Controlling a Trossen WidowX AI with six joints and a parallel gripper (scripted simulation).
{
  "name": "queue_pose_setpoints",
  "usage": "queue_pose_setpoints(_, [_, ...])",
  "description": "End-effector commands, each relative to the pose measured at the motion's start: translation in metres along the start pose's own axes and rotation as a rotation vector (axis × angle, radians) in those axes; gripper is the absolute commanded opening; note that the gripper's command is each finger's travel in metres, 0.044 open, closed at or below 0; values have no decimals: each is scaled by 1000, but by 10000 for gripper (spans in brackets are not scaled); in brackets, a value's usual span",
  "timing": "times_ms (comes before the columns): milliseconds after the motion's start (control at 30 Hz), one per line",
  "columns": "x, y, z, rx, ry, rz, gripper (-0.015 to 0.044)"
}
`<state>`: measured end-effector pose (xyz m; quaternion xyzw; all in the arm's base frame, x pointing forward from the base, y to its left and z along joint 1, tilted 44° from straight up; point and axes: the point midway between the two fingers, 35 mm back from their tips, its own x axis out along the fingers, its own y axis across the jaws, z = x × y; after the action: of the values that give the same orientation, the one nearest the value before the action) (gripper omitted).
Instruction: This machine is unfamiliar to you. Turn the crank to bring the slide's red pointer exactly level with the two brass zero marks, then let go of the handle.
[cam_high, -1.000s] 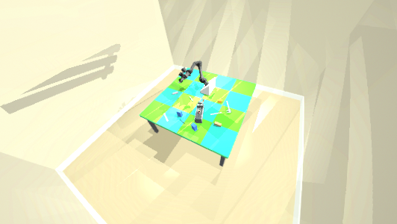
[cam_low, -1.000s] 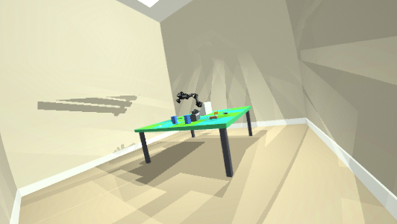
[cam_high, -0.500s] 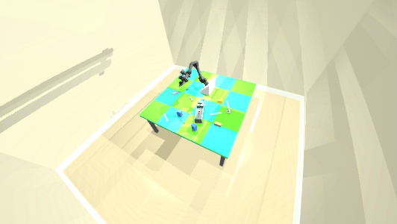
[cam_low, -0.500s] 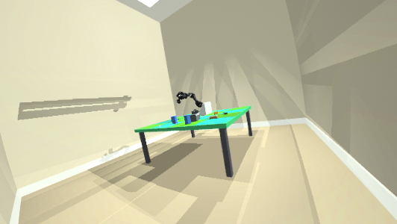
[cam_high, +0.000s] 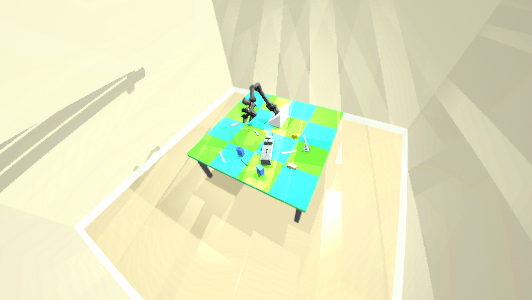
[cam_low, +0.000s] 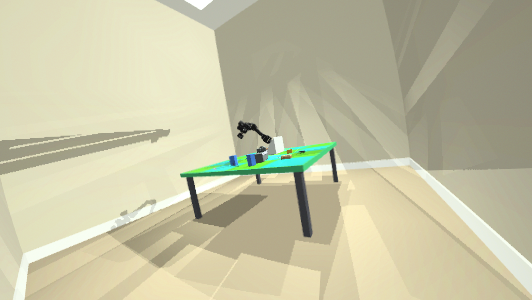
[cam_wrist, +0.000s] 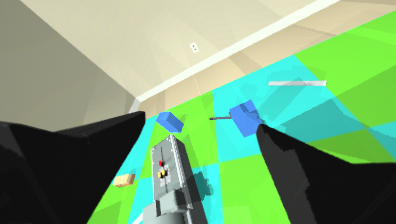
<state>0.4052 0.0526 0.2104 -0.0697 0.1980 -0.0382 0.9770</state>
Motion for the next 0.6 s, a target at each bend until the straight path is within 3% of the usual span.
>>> queue_pose_setpoints(0, [18, 16, -13, -54, 65, -18, 440])
queue_pose_setpoints(567, [70, 84, -83, -306, 283, -88, 440])
